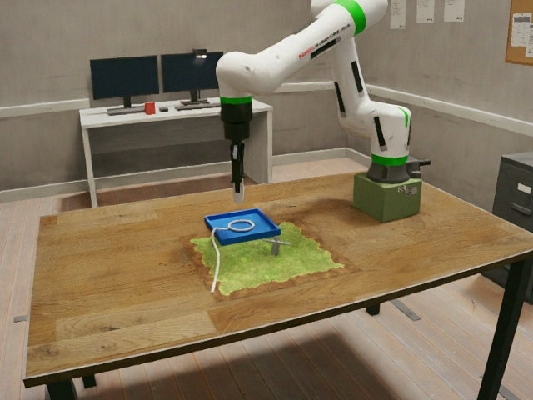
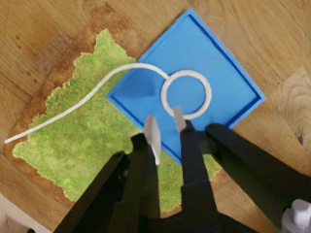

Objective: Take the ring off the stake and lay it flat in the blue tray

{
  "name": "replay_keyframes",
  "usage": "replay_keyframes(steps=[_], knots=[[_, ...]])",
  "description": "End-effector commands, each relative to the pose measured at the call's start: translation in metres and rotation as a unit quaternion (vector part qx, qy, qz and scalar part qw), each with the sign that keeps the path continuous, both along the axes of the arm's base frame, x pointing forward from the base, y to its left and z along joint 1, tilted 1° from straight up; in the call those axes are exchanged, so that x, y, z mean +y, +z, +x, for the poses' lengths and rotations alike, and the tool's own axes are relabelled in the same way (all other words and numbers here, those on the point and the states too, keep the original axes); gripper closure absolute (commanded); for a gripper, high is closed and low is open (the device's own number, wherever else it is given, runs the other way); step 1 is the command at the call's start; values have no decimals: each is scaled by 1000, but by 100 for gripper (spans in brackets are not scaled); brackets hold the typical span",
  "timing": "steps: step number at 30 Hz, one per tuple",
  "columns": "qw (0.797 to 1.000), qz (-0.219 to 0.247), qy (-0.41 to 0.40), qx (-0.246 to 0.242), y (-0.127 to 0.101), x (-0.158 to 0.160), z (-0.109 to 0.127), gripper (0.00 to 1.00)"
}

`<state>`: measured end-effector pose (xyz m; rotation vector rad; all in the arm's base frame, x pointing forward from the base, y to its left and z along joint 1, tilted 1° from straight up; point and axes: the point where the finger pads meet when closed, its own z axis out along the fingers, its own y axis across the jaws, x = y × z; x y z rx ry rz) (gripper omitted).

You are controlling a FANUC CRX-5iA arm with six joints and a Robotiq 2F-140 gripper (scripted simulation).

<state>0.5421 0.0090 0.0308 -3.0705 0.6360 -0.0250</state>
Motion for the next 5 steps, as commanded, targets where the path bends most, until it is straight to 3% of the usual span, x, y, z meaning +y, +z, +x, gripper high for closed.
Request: replay_keyframes(steps=[1, 5], knots=[[1000, 0, 0, -1, 1, 0, 1, 76], [1000, 0, 0, -1, 1, 0, 1, 76]])
